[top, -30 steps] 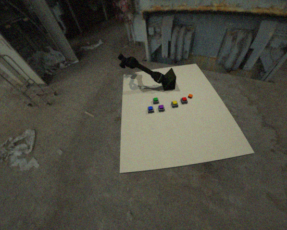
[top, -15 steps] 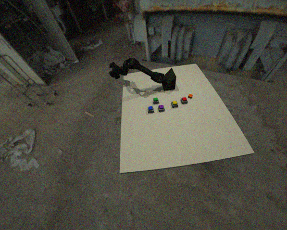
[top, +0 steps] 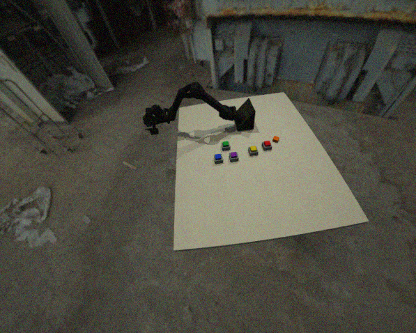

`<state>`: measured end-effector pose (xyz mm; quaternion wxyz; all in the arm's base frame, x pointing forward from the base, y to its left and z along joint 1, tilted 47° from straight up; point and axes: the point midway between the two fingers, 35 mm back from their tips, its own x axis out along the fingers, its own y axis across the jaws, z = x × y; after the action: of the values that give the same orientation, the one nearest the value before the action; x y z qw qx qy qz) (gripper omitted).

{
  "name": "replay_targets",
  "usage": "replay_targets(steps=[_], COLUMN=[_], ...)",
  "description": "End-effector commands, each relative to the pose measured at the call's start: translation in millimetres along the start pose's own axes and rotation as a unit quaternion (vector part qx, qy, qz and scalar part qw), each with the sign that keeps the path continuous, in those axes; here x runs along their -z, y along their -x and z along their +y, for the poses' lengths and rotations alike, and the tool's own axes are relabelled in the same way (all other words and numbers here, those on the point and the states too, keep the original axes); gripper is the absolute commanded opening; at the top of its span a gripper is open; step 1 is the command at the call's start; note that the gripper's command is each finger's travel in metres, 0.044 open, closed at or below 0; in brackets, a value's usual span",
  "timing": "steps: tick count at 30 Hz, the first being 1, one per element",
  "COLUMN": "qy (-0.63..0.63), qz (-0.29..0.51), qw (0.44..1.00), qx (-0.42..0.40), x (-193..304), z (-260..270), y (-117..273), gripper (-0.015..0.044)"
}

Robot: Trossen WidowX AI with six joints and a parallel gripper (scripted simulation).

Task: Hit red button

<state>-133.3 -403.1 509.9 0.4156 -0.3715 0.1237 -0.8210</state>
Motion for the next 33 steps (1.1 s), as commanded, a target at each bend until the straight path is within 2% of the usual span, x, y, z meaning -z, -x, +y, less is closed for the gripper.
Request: replay_targets(steps=[1,3,9,18,25,33], qy=[-0.055,-0.086,-0.183,-0.273,-0.302,-0.290], qz=[-0.023,-0.037,-0.003,0.068,0.148,0.235], qw=[0.996,0.990,0.955,0.863,0.788,0.711], qx=[-0.063,-0.101,-0.234,-0.419,-0.515,-0.597], x=[-45.3,-74.3,-109.1,-164.4,-191.3,-208.7], z=[48.6,73.7,158.1,255.6,292.5,303.7], y=[13.1,25.6,70.0,178.2,271.4,384.6], gripper=[0.0400,0.0400,0.0400,0.0400,0.0400,0.0400])
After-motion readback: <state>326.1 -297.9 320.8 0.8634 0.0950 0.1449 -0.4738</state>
